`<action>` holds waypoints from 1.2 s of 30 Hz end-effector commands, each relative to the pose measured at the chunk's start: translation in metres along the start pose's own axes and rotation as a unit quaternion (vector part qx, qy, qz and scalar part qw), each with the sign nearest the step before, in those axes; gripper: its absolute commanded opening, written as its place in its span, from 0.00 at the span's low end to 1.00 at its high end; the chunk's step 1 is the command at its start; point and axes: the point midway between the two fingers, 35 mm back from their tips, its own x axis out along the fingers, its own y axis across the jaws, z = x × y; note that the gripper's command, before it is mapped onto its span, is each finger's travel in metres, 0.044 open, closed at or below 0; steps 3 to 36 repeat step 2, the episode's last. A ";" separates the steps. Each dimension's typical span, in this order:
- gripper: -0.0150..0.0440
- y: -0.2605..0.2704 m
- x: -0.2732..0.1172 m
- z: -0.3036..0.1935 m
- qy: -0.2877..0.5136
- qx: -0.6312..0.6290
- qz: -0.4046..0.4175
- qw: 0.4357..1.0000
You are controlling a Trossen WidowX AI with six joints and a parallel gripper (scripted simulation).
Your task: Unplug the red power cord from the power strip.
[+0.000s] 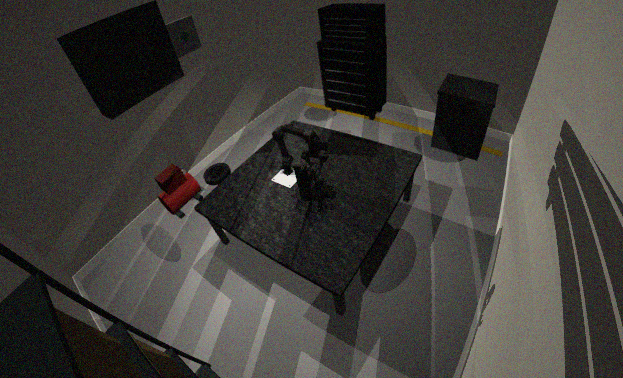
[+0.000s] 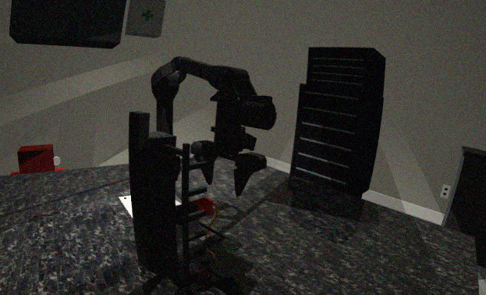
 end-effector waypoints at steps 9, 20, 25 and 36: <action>1.00 0.000 0.000 0.000 0.000 0.002 0.000 1.000; 1.00 0.000 0.000 0.000 0.000 0.002 0.000 1.000; 1.00 0.000 0.000 0.000 0.000 0.002 0.000 1.000; 1.00 0.000 0.000 0.000 0.000 0.002 0.000 1.000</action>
